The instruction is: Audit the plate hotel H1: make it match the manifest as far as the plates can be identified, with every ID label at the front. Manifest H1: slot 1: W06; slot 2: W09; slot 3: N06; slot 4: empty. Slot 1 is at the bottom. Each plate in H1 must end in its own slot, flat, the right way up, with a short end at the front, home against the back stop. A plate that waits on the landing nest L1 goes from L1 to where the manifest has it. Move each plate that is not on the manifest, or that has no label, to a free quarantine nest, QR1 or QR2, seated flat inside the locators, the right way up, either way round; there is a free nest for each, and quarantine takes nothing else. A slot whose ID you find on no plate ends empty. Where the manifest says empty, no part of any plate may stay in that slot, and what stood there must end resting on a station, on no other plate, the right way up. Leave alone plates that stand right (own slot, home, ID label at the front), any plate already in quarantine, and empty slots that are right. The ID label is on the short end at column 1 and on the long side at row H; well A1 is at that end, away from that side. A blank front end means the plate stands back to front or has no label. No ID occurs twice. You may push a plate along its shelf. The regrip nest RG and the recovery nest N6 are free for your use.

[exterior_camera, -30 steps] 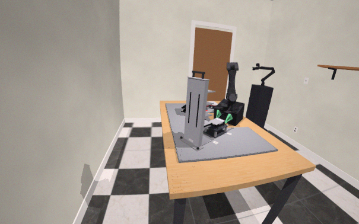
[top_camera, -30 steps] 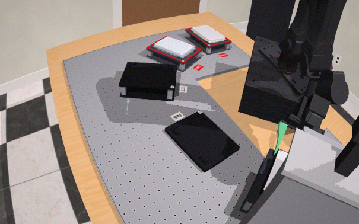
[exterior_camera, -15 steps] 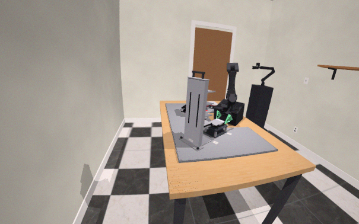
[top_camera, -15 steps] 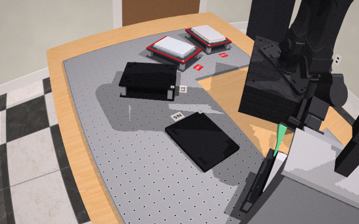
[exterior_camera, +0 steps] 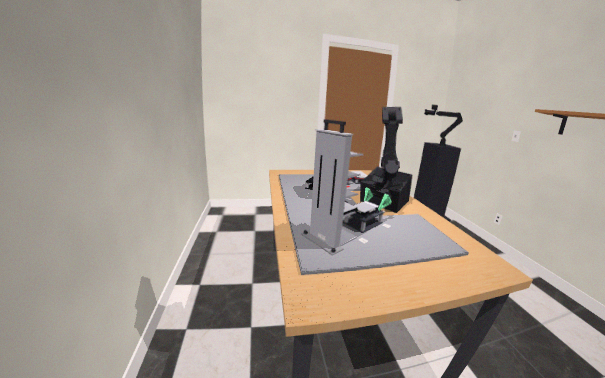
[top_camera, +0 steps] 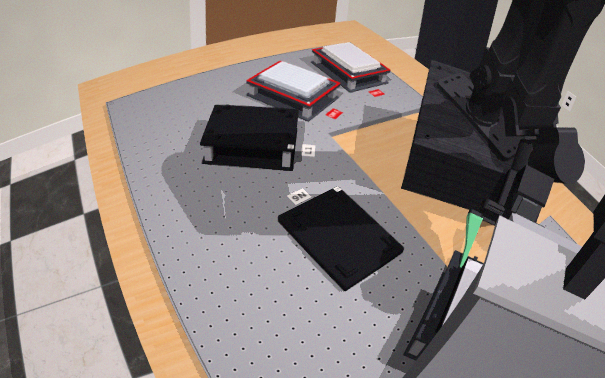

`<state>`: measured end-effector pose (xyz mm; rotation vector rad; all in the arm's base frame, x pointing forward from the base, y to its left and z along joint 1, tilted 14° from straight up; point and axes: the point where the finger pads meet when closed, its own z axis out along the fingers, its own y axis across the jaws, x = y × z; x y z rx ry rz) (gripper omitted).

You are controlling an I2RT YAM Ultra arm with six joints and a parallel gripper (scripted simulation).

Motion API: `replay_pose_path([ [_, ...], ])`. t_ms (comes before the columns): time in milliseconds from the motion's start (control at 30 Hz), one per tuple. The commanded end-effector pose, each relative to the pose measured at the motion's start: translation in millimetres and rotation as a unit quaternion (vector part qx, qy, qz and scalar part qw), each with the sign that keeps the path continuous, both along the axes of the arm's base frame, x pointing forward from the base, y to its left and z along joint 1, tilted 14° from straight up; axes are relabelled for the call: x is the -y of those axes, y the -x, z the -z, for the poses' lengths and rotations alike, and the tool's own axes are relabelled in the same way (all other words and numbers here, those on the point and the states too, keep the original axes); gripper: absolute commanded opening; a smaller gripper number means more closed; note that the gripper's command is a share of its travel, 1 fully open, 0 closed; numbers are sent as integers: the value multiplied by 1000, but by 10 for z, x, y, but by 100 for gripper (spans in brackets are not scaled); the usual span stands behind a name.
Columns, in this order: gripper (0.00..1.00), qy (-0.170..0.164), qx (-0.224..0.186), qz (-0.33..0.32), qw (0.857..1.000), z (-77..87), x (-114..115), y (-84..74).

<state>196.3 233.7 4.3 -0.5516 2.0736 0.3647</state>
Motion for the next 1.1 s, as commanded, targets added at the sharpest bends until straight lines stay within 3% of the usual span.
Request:
replay_pose_path([
  [0,86,8,-2,0,1000,91,87,20],
  [400,86,7,-3,-1,1000,134,78,20],
  [433,86,-6,3,-1,1000,57,-6,-10],
  [600,86,-6,3,-1,1000,57,-7,-10],
  [633,93,-6,3,-1,1000,57,-7,-10],
  [1067,93,-6,3,-1,1000,57,-7,-10],
])
